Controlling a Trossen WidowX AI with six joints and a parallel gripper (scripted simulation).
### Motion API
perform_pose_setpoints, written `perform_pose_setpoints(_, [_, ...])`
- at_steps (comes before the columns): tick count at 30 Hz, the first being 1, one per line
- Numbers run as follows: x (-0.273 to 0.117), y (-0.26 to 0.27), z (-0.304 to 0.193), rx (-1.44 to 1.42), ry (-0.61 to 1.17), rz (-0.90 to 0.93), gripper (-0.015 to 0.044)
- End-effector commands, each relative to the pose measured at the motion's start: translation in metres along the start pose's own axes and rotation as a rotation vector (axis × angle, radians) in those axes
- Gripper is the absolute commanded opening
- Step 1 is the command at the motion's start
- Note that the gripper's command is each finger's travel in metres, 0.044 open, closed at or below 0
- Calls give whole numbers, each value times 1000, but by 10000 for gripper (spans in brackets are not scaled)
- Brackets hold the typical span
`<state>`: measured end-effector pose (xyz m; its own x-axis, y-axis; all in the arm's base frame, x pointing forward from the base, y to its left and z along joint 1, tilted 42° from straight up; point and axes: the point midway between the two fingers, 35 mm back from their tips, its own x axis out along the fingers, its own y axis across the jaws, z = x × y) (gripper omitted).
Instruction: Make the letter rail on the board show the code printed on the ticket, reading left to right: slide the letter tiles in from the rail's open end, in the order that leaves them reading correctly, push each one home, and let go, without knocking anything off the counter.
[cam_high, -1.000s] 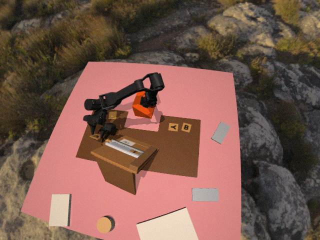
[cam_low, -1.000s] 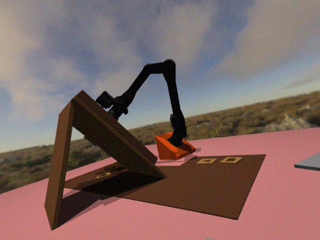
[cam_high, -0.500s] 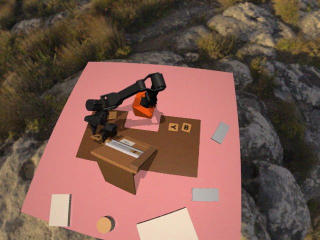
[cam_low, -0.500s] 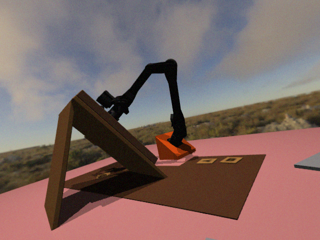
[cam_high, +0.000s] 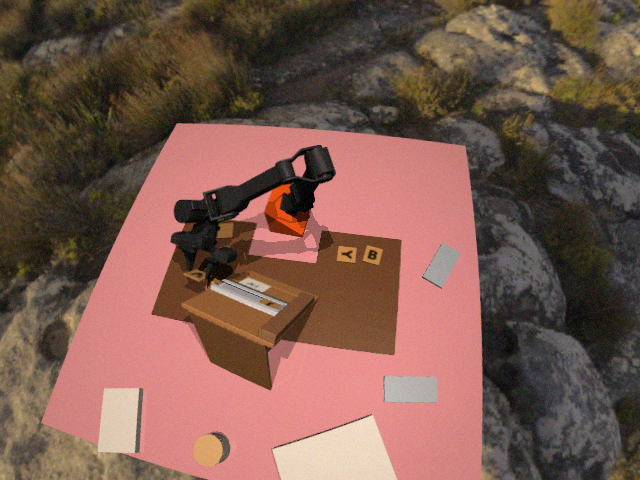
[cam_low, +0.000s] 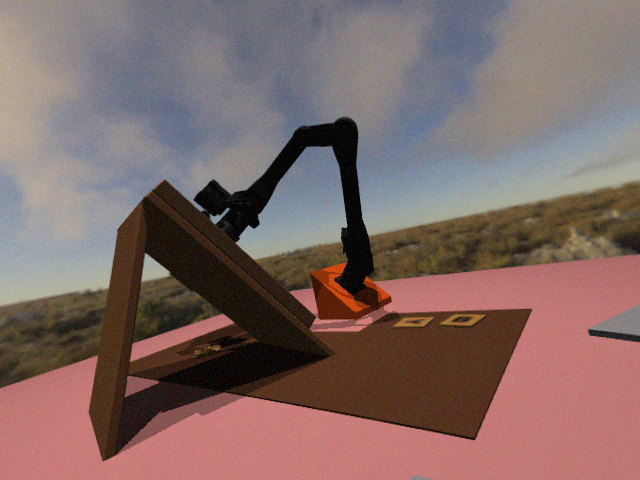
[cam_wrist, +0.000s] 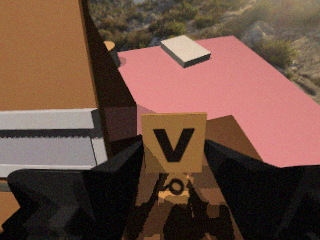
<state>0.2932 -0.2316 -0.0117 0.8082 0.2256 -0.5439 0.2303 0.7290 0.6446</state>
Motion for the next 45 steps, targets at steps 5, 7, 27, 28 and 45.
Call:
perform_pose_setpoints(5, [0, 4, 0, 2, 0, -5, 0])
perform_pose_setpoints(7, [0, 5, 0, 2, 0, -4, 0])
perform_pose_setpoints(27, [0, 15, 0, 3, 0, -4, 0])
perform_pose_setpoints(28, [0, 16, 0, 3, 0, -4, 0])
perform_pose_setpoints(45, [0, 24, 0, 3, 0, -4, 0])
